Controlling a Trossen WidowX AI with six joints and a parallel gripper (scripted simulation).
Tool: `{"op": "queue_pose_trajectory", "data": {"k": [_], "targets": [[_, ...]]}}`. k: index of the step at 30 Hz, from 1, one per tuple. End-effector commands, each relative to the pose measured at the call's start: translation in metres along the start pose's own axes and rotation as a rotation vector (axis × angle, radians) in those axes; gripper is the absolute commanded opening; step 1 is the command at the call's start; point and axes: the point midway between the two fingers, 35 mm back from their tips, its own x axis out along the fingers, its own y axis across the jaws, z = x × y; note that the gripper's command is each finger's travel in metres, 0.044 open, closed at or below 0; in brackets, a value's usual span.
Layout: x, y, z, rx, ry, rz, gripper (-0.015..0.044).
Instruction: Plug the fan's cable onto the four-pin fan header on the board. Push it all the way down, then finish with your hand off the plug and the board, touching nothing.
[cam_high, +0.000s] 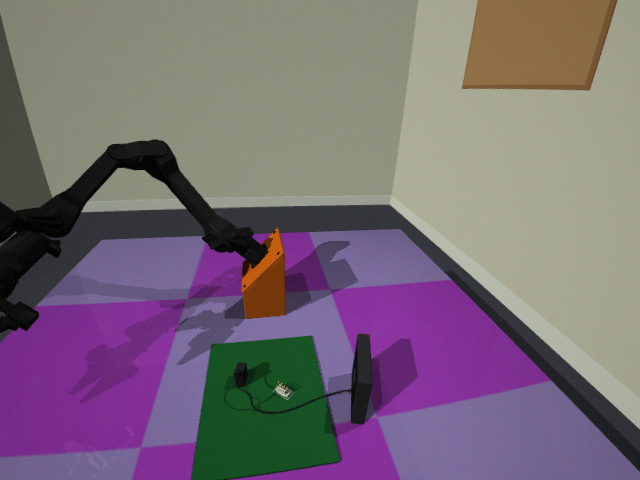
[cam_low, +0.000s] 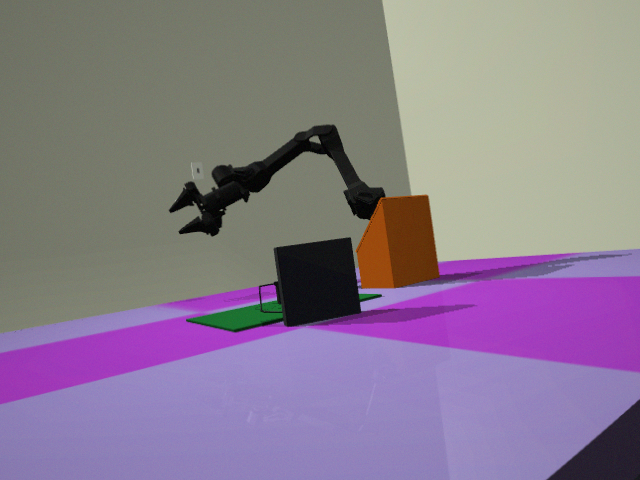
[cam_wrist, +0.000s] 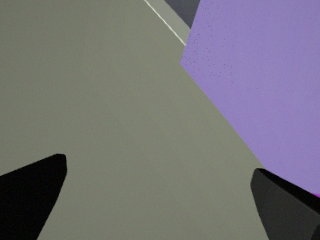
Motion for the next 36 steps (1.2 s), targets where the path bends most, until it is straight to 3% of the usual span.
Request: {"op": "queue_pose_trajectory", "data": {"k": [1,7,12,20,24,30,36], "targets": [[0.012,-0.039,-0.023,-0.032,0.023,-0.134,0.044],[0.017,-0.124,-0.081,-0.181,0.103,-0.437,0.044],[-0.002,-0.191,-0.129,-0.386,0.205,-0.687,0.044],[-0.075,-0.281,-0.191,-0.903,0.436,-1.049,0.044],[-0.127,-0.312,-0.209,-1.307,0.595,-1.2,0.044],[-0.191,-0.323,-0.217,-2.001,0.813,-1.294,0.044],[-0.193,-0.323,-0.217,-2.024,0.819,-1.294,0.044]]}}
